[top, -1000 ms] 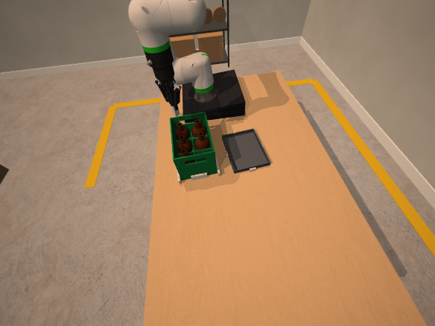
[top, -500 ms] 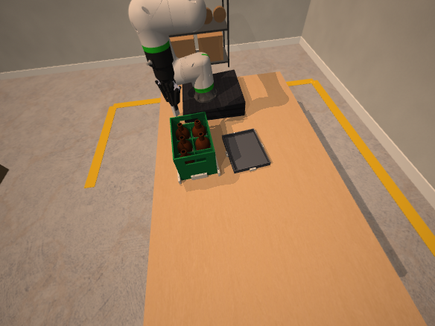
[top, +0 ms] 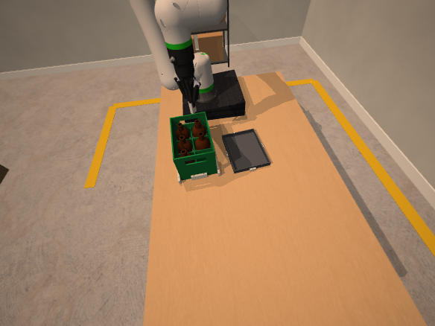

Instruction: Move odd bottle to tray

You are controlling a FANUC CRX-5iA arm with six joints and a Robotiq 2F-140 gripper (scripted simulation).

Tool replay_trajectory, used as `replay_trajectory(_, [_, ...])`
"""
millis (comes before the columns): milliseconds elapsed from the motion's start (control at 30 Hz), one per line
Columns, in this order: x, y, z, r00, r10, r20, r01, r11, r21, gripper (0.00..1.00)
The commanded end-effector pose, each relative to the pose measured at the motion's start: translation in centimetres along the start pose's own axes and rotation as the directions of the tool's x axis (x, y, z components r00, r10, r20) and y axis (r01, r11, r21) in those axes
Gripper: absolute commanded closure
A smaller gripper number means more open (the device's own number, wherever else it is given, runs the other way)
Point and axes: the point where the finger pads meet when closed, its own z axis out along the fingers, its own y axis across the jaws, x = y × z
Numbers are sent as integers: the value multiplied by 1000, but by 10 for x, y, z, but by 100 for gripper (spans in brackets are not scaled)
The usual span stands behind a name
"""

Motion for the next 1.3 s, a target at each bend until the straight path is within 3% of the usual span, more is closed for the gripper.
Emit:
replay_trajectory(0, [5, 6, -1, 1000, 3, 8, -3, 1000, 3, 90])
replay_trajectory(33, [5, 6, -1, 1000, 3, 8, -3, 1000, 3, 90])
replay_trajectory(67, [5, 6, -1, 1000, 3, 8, -3, 1000, 3, 56])
replay_trajectory(1267, [5, 6, -1, 1000, 3, 8, -3, 1000, 3, 56])
